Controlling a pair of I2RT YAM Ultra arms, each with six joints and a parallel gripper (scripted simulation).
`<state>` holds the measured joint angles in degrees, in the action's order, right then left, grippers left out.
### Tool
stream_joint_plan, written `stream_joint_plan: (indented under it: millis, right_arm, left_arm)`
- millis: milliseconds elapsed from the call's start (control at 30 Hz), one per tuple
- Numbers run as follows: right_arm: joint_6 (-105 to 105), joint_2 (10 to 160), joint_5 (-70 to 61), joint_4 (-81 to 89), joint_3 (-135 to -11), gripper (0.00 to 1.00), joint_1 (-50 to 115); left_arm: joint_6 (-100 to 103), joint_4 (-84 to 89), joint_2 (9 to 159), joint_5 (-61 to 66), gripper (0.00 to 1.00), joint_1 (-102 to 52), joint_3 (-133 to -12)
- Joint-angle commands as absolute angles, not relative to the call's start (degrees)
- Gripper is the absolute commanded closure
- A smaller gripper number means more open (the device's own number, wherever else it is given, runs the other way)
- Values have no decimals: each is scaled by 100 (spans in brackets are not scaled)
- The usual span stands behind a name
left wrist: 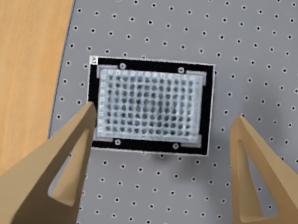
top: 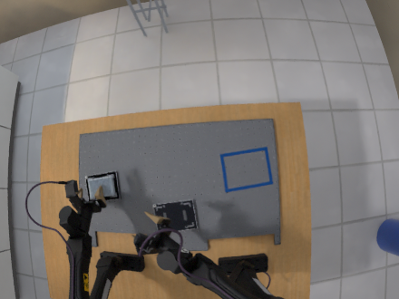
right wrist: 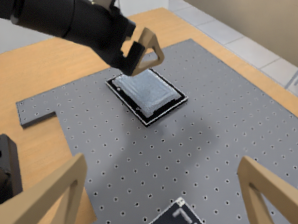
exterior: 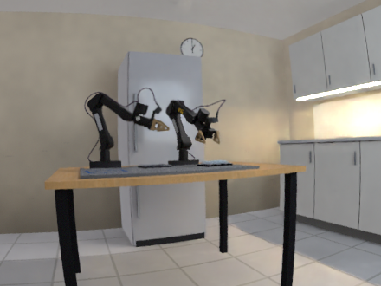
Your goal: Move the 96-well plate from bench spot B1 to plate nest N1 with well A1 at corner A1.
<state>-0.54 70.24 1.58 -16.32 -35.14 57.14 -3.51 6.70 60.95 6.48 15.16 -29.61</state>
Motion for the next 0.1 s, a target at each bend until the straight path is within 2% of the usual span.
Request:
stream_joint_plan:
  millis: [0, 67]
  right_arm:
    - [-65, 7033, 147, -1692, -3537, 0, 5743]
    - [-65, 7033, 147, -1692, -3537, 0, 5743]
  left_arm:
    - [-319, 502, 5990, 616, 0, 1486, -2993]
    - [-319, 502, 5990, 616, 0, 1486, -2993]
